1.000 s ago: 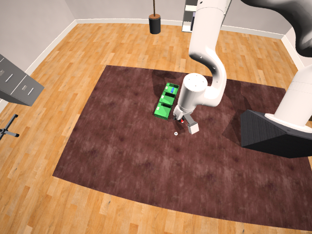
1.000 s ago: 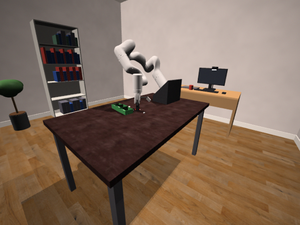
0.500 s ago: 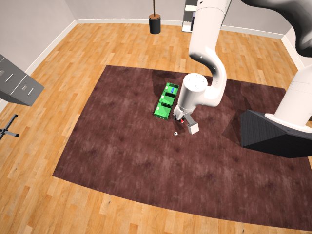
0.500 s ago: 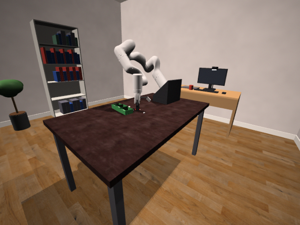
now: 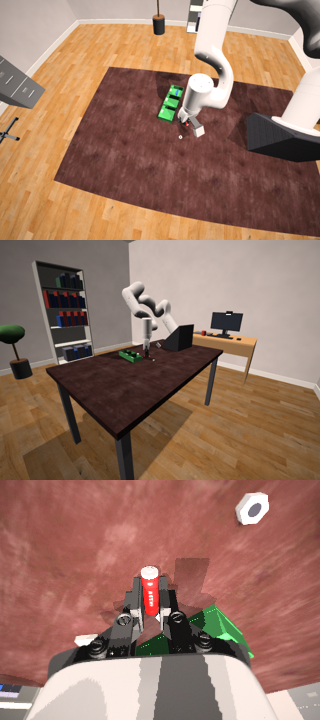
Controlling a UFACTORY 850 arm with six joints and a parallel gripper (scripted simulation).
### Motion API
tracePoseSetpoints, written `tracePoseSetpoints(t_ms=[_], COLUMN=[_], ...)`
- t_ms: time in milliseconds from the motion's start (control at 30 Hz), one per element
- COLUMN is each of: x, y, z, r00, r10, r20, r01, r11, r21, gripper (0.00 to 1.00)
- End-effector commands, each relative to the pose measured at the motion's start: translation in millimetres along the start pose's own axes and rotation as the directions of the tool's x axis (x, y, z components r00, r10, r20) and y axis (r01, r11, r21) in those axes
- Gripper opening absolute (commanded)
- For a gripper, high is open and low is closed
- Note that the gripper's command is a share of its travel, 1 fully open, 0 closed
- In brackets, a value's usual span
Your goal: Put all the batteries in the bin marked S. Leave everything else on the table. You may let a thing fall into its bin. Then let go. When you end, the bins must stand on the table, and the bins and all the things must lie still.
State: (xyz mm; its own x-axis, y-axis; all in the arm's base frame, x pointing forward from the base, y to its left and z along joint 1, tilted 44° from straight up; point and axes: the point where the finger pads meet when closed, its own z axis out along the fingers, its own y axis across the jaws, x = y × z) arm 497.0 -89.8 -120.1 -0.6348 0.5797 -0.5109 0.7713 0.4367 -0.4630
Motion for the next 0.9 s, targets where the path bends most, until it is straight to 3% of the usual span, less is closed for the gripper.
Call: tracePoseSetpoints(t_ms=[0,433,867], x=[-0.5,-0.5,-0.5], y=[0.7,0.7,0.7], z=[-17.1,-53.8,-53.8], r00=[1.000,1.000,1.000], r10=[0.001,0.001,0.001], r20=[0.001,0.001,0.001], r01=[-0.001,-0.001,-0.001], r11=[1.000,1.000,1.000], r21=[-0.001,-0.002,-0.002], gripper=[0.00,0.00,0.00])
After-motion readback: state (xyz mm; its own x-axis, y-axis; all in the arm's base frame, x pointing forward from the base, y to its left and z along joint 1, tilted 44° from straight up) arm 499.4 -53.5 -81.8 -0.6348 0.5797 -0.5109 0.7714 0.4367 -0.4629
